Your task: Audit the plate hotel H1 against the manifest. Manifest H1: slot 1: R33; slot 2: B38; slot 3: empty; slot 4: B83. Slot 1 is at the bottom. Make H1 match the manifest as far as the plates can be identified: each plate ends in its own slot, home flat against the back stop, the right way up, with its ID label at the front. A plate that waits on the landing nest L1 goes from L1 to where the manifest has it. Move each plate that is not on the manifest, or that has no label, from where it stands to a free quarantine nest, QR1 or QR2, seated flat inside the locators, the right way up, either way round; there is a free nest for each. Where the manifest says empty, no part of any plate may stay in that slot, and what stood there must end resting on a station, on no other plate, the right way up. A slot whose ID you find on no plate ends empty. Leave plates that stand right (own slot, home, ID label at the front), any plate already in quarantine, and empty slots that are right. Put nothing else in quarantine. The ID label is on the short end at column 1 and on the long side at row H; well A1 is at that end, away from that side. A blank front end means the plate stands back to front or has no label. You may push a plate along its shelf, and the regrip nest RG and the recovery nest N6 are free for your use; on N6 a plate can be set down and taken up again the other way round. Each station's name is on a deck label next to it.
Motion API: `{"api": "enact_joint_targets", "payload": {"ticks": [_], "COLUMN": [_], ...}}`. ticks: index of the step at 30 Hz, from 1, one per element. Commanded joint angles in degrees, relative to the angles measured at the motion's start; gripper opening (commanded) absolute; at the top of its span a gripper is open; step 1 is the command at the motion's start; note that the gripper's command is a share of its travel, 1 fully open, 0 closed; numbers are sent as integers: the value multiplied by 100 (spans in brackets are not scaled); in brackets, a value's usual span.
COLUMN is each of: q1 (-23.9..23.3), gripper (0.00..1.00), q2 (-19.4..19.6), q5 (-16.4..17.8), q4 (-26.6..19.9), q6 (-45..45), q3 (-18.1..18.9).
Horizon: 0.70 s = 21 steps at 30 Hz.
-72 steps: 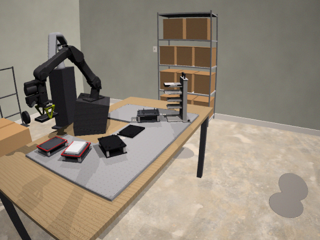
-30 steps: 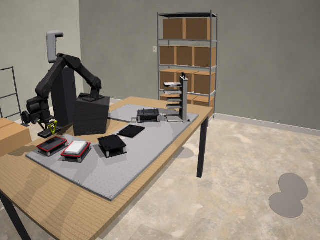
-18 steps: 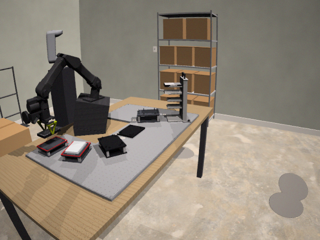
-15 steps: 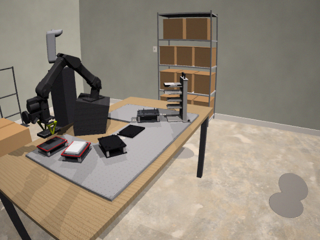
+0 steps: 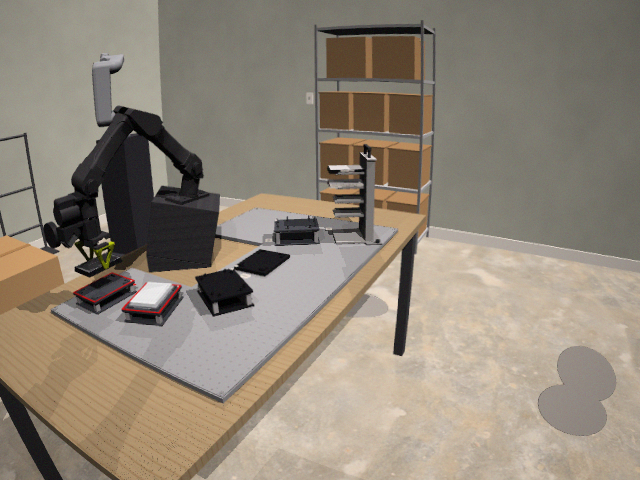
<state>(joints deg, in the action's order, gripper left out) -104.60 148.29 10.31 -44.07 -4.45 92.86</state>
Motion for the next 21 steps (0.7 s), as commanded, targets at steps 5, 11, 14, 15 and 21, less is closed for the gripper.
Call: {"api": "enact_joint_targets", "payload": {"ticks": [5,11,14,15,21], "q1": [17,39,60,67,51], "gripper": [86,86,86,86,86], "q2": [40,108,107,126,169], "q5": [33,29,31,31,35], "q4": [128,196,229,240,300], "q6": [31,38,44,46,54], "q3": [-135,-155,-169,-174,-202]}}
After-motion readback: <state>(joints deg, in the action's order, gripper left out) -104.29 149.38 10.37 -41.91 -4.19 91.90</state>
